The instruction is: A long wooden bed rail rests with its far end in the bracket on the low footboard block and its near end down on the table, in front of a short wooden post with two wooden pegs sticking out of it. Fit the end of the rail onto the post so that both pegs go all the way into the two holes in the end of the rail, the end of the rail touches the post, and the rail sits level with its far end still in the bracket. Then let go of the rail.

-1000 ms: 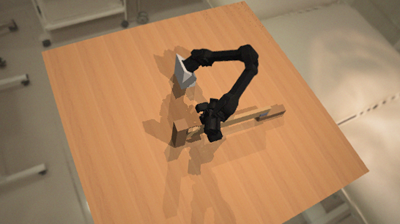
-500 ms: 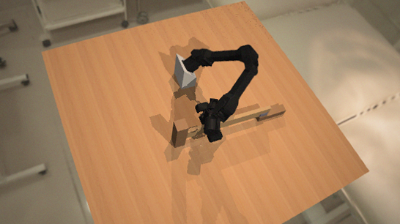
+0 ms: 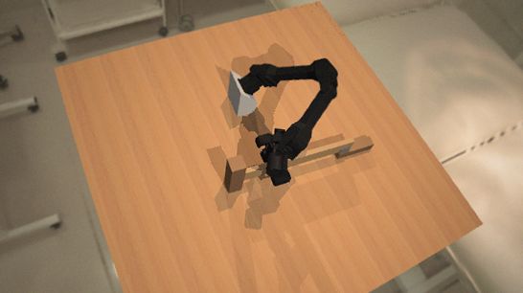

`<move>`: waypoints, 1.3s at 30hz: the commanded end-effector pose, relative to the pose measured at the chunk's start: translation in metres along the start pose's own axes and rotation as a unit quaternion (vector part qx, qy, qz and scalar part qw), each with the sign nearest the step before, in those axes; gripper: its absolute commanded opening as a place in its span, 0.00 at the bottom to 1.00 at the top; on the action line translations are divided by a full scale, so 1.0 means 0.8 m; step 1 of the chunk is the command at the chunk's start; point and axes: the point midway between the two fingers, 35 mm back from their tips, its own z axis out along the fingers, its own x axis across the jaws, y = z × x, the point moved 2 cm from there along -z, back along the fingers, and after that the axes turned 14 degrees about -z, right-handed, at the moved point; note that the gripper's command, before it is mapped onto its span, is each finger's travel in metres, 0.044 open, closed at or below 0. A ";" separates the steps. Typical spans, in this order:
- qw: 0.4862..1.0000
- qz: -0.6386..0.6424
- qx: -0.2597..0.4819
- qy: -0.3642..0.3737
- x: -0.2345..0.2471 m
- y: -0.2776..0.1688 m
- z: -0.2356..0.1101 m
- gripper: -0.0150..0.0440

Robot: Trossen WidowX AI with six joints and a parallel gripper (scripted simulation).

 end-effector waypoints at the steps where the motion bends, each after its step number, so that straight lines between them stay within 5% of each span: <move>1: 1.000 0.001 0.007 -0.003 0.002 -0.006 -0.007 0.25; 37: 1.000 0.001 0.007 -0.003 0.004 -0.016 -0.002 0.25; 39: 1.000 0.002 0.003 -0.001 0.004 -0.012 0.000 0.34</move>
